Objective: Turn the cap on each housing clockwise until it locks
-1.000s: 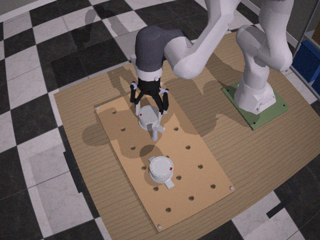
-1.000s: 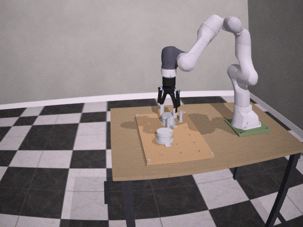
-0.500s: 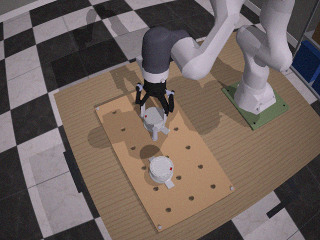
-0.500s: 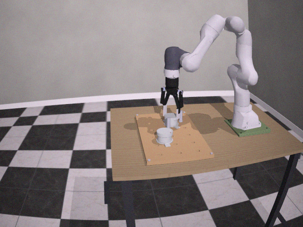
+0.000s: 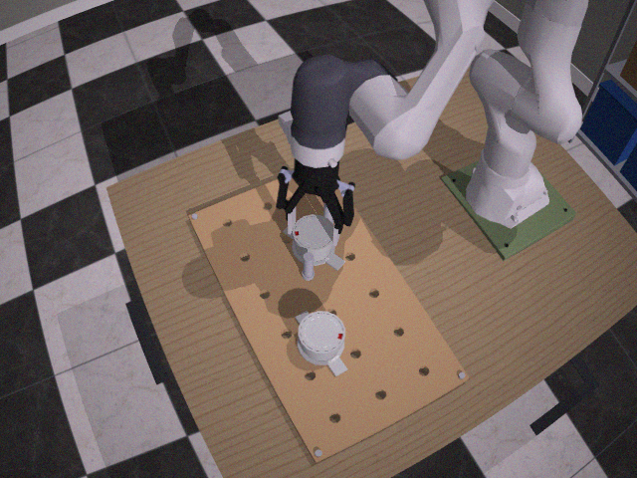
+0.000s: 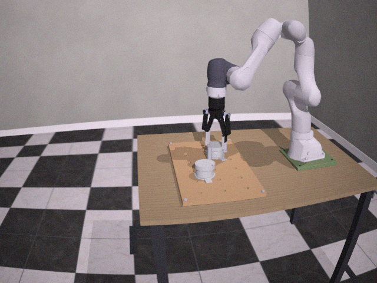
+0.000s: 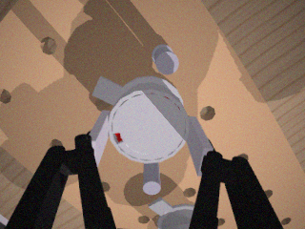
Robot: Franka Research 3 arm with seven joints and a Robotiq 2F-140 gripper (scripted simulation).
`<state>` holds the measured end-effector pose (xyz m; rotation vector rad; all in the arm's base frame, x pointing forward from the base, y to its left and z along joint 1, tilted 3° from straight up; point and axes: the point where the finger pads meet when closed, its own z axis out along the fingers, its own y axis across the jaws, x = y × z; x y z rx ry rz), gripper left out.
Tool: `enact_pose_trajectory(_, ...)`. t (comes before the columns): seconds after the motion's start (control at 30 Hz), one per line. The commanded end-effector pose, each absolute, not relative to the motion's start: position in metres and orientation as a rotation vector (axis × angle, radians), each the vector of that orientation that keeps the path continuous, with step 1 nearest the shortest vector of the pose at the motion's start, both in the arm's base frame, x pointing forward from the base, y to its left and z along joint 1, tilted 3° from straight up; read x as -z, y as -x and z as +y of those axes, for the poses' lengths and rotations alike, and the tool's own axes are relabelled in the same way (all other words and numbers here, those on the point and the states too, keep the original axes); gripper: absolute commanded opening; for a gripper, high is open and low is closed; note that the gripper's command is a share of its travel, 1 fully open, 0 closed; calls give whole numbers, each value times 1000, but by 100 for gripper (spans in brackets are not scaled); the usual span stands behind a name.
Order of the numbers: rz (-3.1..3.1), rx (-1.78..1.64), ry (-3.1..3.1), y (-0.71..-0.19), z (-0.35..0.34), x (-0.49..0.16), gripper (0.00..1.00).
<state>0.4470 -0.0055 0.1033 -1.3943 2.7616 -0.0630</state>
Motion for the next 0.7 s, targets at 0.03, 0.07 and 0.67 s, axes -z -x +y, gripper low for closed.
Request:
enact_pose_trajectory(0.03, 2777, 64, 1377, -442, -4, -101, 10)
enact_pose_trajectory(0.07, 2777, 64, 1377, -441, -3, -101, 10)
enact_pose_trajectory(0.67, 2777, 64, 1377, -439, -1, -101, 10)
